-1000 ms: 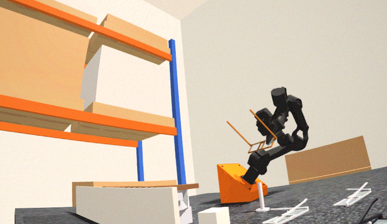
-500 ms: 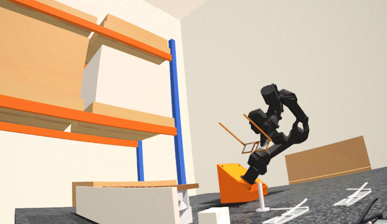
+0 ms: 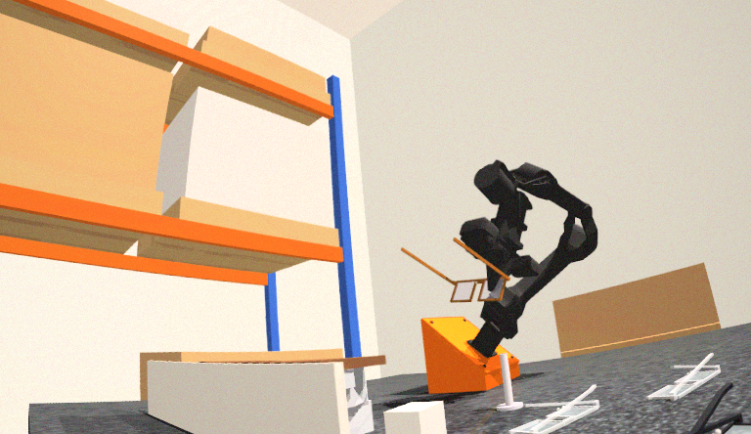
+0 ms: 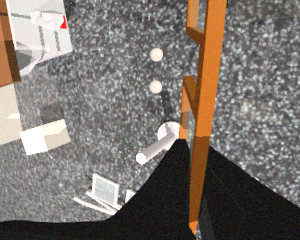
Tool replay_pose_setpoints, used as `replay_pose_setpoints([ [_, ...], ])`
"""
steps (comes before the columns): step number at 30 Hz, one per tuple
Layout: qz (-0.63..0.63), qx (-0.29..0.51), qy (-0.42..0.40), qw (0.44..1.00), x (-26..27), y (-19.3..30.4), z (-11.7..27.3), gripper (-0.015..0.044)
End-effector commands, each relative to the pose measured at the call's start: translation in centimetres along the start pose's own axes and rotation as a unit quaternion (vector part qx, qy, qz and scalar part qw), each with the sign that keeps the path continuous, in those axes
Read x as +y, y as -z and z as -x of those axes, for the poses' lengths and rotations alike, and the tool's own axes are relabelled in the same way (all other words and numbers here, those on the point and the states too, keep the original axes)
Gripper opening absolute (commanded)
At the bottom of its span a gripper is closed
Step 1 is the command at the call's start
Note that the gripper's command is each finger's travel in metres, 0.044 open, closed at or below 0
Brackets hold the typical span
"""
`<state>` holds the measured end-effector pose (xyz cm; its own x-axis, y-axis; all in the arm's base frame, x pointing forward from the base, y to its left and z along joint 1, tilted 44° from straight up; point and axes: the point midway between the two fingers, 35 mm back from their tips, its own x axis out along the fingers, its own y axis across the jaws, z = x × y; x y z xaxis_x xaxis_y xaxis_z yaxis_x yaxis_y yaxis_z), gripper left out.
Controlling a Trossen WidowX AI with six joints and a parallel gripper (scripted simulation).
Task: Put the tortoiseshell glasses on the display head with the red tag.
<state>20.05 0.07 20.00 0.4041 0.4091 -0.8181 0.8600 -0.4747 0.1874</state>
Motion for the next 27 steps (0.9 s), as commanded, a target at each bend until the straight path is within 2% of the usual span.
replay_pose_setpoints([
  [1,0.015,0.003,0.018,1.000,0.9,-0.4,-0.7,0.0000],
  [27,0.091,0.049,0.142,0.984,4.5,-4.5,-6.7,0.0000],
])
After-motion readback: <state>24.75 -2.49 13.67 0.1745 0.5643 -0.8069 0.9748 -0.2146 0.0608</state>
